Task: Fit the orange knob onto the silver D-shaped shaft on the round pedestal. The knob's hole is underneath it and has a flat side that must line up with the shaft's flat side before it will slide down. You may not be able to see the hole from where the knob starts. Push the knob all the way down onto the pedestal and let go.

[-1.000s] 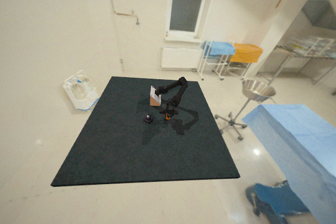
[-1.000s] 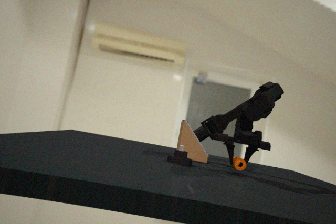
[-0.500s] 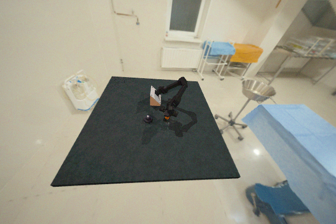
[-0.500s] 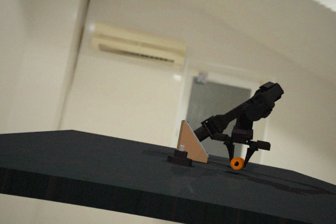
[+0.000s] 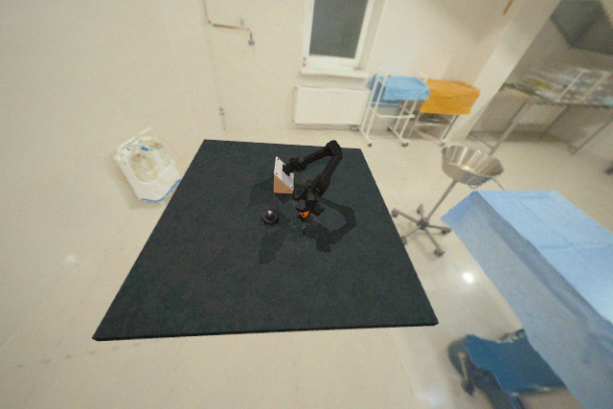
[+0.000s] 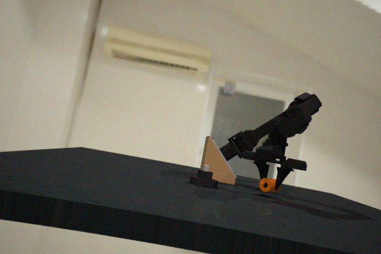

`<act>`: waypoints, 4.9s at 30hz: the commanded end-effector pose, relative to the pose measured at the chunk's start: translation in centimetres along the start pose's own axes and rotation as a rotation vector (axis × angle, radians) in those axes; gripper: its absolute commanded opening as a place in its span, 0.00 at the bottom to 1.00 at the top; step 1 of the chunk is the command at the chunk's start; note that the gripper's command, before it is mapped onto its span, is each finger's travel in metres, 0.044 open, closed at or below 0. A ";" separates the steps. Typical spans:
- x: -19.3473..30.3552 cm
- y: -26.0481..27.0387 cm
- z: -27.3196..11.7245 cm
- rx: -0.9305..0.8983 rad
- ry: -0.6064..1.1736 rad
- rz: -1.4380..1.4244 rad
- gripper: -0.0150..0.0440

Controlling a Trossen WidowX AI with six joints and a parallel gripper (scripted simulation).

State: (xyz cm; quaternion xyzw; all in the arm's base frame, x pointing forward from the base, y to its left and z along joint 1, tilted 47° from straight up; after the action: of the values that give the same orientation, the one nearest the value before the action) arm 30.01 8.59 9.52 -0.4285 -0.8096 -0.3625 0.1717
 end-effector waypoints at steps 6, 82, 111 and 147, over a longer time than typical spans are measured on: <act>0.0 0.0 0.0 -0.001 0.002 0.306 0.56; 0.1 0.0 1.2 0.004 0.001 1.370 0.69; 0.1 0.0 -4.8 0.003 -0.002 1.373 1.00; 1.1 1.9 -2.7 0.166 -0.334 1.360 1.00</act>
State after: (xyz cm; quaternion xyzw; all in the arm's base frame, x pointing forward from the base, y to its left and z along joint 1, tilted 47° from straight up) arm 30.79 7.76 13.12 -0.8739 -0.4053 -0.0407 0.2653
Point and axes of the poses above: the point midway between the two fingers, 35 mm back from their tips, its own z axis out along the fingers, its own y axis across the jaws, x = y × z, the point moved 2 cm from there along -z, back along the fingers, and after that the axes turned 13 degrees about z, right-handed, at the moved point
